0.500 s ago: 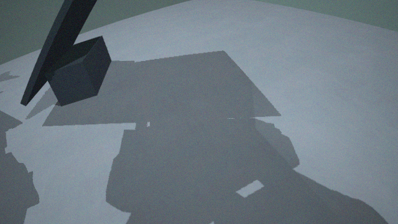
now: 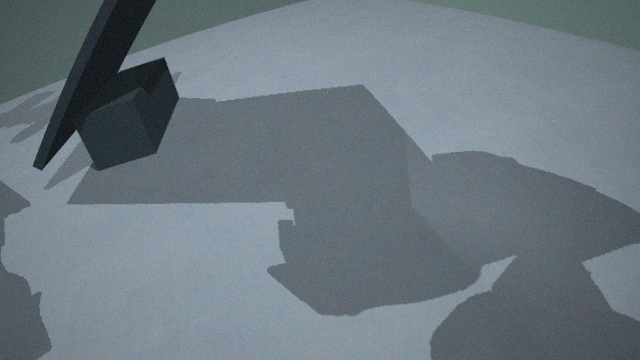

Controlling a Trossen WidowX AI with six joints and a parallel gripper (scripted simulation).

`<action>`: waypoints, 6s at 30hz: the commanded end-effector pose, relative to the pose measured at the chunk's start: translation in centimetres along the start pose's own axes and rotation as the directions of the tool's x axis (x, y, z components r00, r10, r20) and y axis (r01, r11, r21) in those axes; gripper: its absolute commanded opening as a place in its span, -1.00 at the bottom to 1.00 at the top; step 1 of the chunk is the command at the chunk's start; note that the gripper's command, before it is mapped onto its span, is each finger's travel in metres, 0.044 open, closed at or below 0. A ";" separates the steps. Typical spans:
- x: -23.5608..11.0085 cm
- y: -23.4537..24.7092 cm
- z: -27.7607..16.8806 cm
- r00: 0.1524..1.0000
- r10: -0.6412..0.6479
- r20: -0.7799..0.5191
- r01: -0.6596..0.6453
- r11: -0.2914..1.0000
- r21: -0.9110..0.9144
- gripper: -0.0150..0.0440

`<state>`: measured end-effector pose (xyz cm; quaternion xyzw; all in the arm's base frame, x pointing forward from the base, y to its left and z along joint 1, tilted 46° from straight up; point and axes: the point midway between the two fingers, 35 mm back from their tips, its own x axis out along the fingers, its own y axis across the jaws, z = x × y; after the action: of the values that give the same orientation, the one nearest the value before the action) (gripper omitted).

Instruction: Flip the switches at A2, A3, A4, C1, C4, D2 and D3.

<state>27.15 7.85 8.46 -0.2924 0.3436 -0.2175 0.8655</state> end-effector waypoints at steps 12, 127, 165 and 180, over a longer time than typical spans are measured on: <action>6.1 -1.5 1.8 0.998 -0.059 -0.007 0.059 0.998 -0.024 -0.49; 6.0 -4.5 1.9 0.998 -0.060 -0.007 0.060 0.998 -0.025 -0.49; 8.4 -4.7 1.9 0.998 -0.061 -0.005 0.061 0.998 -0.025 -0.49; 8.5 -4.7 1.9 0.998 -0.061 -0.005 0.061 0.998 -0.025 -0.49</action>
<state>33.39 0.14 8.80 -0.3109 0.3382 -0.2439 0.8541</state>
